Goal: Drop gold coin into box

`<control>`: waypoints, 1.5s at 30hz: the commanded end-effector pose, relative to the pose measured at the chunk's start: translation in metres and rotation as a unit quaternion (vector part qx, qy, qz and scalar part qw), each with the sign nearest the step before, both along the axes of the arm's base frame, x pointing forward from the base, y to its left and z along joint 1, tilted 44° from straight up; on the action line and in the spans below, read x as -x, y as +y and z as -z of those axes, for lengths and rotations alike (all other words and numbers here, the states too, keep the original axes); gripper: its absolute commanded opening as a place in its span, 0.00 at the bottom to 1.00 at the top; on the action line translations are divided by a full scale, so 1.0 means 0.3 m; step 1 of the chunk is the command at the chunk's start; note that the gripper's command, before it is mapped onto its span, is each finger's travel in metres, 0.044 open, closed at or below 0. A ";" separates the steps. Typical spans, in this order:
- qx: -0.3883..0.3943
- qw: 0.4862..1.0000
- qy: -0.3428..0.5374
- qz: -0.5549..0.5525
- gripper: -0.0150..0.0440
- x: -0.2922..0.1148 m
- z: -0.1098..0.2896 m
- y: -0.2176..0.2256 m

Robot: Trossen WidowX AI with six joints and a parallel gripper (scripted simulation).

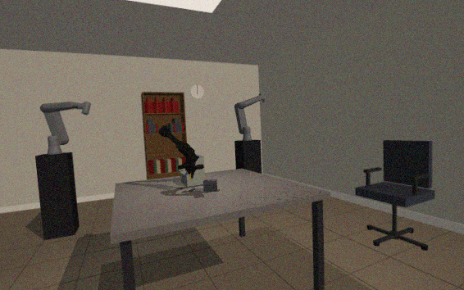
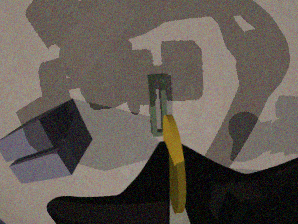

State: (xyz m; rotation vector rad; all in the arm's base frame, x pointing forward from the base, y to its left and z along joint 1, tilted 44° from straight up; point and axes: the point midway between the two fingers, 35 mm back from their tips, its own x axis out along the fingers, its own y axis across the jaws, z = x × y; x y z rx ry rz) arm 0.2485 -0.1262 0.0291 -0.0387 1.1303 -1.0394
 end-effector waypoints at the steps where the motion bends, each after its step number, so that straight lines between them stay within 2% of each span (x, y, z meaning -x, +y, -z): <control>1: 0.004 1.000 -0.005 0.001 0.25 0.001 -0.033 0.020; 5: 0.004 1.000 -0.012 0.009 0.25 0.002 -0.037 0.024; 21: -0.007 0.960 -0.196 0.198 0.25 0.000 -0.029 0.033; 30: -0.012 0.907 -0.296 0.300 0.25 -0.001 -0.024 0.038; 45: -0.020 0.788 -0.431 0.440 0.25 -0.002 -0.018 0.046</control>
